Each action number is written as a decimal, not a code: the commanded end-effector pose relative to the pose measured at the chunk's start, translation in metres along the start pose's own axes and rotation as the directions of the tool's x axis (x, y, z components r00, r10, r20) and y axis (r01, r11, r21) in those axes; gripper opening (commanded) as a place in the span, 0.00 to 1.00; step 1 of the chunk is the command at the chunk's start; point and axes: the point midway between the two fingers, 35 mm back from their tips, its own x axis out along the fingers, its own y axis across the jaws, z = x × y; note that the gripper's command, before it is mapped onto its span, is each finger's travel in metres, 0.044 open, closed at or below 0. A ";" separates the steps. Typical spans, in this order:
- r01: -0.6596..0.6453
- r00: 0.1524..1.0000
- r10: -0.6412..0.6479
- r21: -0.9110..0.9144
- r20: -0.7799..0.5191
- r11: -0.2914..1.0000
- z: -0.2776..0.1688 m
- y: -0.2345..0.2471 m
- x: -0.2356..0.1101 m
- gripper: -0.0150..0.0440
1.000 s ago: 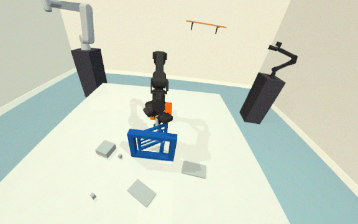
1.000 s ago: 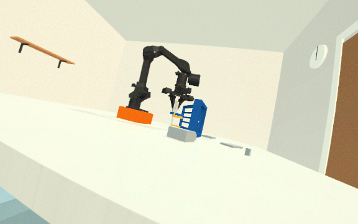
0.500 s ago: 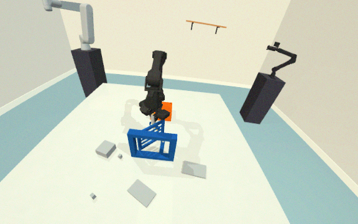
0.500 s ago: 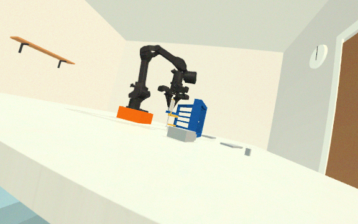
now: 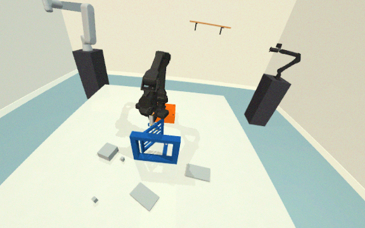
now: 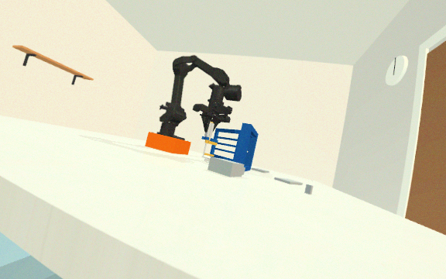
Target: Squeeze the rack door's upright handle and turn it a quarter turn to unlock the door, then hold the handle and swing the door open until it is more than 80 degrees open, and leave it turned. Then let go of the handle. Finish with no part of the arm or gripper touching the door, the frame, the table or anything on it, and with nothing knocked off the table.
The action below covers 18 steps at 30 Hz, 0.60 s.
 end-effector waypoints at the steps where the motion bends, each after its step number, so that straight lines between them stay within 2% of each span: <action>1: 0.000 1.000 0.001 -0.066 0.007 0.998 0.002 -0.006 0.000 0.30; 18: 0.005 1.000 -0.003 -0.283 0.008 0.959 0.013 -0.038 0.000 0.30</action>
